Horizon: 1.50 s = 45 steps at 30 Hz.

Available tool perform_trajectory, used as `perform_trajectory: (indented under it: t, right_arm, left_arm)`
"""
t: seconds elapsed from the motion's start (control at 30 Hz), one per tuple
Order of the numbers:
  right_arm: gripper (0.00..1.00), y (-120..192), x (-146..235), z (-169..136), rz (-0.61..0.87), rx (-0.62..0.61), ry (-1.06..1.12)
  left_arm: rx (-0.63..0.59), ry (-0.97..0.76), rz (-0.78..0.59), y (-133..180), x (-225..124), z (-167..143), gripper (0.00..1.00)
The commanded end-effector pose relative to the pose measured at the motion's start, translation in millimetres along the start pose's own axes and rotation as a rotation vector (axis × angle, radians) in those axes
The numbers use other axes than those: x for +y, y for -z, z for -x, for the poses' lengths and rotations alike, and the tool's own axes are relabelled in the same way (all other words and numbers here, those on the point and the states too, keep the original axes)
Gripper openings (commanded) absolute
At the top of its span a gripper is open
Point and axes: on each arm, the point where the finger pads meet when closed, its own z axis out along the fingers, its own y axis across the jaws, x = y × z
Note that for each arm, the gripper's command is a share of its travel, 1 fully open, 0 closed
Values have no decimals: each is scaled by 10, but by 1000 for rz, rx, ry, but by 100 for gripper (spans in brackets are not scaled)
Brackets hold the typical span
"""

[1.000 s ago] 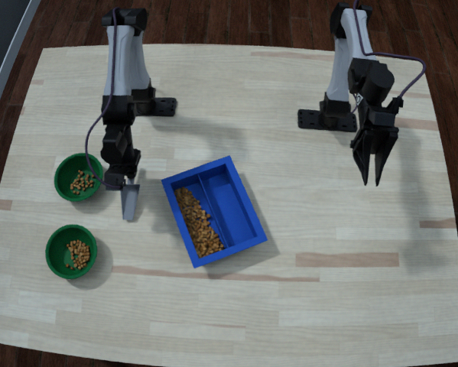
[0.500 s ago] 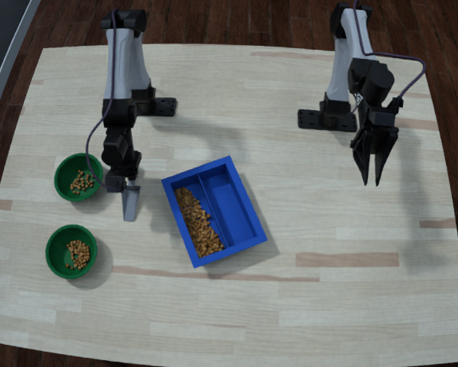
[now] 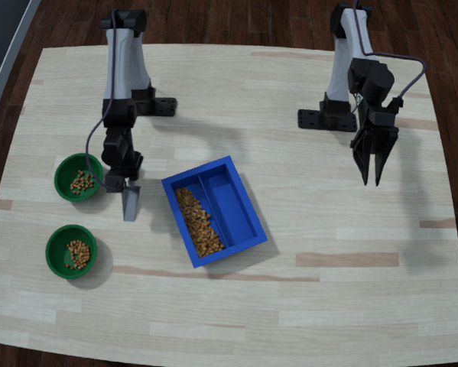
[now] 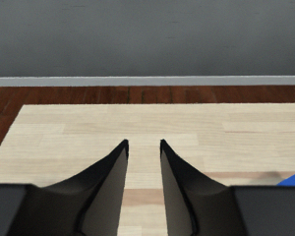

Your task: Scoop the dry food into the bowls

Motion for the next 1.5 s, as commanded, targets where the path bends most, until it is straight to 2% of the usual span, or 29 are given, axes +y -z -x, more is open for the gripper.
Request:
perform_trajectory:
  t: [0.0,0.07,0.1,0.43,0.47,0.5,0.57,0.6,0.93,0.97,1.03,1.07,1.43,1.47]
  right_arm:
    - [35,-22,8,32,-3,-13,14]
    - [35,-22,7,34,-3,-14,15]
    - [35,143,10,186,-4,-54,15]
    - [35,175,11,259,-3,-69,15]
    - [35,294,12,183,-3,-30,15]
    - [35,265,12,278,-3,-67,15]
    - [35,265,12,278,-3,-67,15]
    - [35,360,12,199,-3,-25,15]
    - [35,748,20,373,-3,-37,15]
    - [35,677,20,416,-3,-67,15]
    - [35,570,18,219,-3,-11,15]
    - [35,621,19,313,-3,-34,15]
    - [35,618,18,405,-2,-64,18]
    - [35,724,20,573,-4,-138,20]
  left_arm:
    - [-61,6,-5,-1,-11,260,27]
    - [-61,6,-5,-1,-11,260,27]
    - [-61,6,-5,-1,-11,260,27]
    - [-61,6,-5,-1,-11,260,27]
    - [-61,6,-5,-1,-11,260,27]
    - [-61,6,-5,-1,-11,260,27]
    - [-61,6,-5,-1,-11,260,27]
    - [-61,6,-5,-1,-11,260,27]
    - [-61,6,-5,-1,-11,260,27]
    - [-61,6,-5,-1,-11,260,27]
    - [-61,6,-5,-1,-11,260,27]
    - [-61,6,-5,-1,-11,260,27]
    - [-61,6,-5,-1,-11,260,27]
    - [-59,7,-4,-4,-10,255,27]
